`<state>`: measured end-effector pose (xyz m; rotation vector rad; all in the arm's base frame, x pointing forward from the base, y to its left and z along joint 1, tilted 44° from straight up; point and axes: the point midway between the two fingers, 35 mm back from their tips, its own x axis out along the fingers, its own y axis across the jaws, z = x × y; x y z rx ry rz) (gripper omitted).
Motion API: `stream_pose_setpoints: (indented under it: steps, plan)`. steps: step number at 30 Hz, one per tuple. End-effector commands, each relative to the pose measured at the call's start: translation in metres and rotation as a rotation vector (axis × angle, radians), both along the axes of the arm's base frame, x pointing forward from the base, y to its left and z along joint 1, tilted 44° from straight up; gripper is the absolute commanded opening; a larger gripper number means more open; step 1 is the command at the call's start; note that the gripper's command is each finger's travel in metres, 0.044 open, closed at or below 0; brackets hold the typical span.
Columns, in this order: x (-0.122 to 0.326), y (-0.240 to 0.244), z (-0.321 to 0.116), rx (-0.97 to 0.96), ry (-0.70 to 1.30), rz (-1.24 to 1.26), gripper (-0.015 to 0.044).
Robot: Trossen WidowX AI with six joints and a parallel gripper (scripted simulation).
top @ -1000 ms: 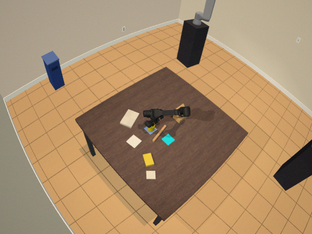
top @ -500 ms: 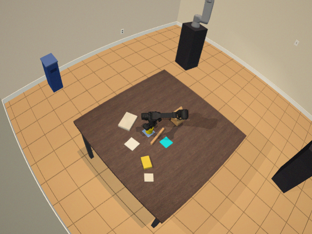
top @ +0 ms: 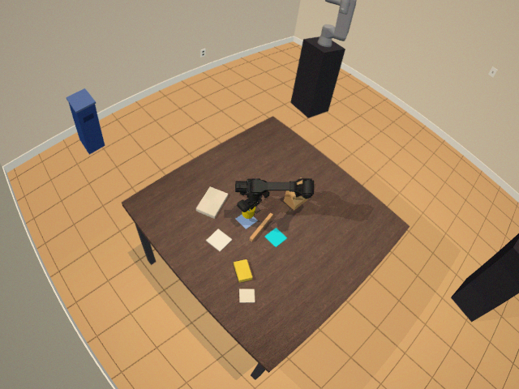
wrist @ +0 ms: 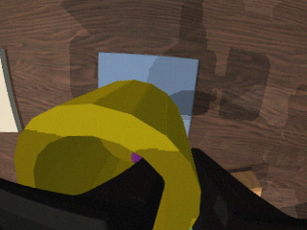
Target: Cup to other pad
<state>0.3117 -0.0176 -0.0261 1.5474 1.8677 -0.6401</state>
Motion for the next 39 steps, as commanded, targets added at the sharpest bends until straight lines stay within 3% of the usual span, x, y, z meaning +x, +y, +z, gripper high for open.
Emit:
stream_pose_setpoints:
  steps: [1, 18, 39]
  plan:
    - [0.001, -0.005, 0.006, -0.004, -0.007, 0.005, 0.0]
    - [0.0, -0.001, 0.002, -0.001, -0.002, -0.001, 0.0]
    - [-0.015, 0.024, 0.028, -0.001, -0.004, 0.004, 0.0]
